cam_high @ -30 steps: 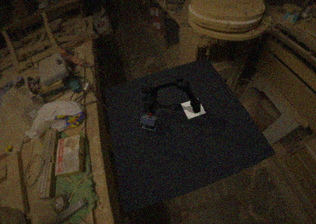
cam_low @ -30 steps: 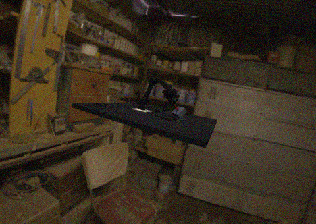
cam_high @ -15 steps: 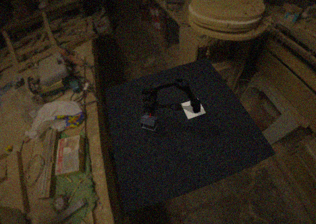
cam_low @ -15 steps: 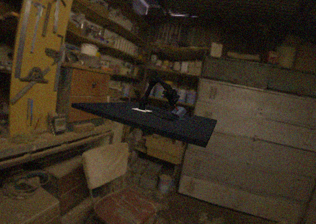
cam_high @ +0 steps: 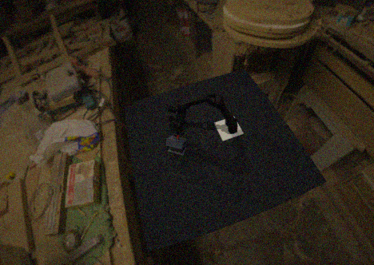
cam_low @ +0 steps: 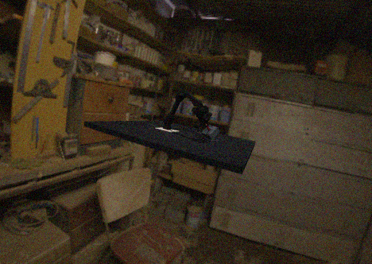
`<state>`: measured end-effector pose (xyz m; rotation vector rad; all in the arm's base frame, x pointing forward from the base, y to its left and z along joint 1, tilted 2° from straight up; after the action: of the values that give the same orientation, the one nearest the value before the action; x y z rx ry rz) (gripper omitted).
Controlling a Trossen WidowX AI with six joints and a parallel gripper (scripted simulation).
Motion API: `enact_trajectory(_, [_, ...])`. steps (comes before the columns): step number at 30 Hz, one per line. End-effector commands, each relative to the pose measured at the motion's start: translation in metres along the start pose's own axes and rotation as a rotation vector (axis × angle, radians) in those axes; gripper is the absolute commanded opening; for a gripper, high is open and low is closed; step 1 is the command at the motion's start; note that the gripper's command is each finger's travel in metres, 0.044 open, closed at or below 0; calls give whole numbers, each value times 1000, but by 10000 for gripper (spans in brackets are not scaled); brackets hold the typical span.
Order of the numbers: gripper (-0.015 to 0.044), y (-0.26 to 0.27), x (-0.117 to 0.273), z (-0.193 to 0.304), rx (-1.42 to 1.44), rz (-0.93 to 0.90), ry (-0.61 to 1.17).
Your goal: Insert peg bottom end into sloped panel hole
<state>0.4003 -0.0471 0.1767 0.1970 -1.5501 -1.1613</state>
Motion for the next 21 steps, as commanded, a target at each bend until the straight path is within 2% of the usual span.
enact_trajectory(1, [0, -1, -2, 0, -5, 4, 0])
enact_trajectory(21, [0, 0, -14, 0, -5, 3, 0])
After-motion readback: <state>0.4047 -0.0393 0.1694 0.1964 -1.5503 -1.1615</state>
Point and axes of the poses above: the point midway between the two fingers, 35 mm back from their tips, its own x axis back along the fingers, its own y axis across the jaws, z = x × y, the point moved 6 cm from there along x, back along the fingers, and after that the axes turned 10 degrees about -x, right-handed, at the moved point
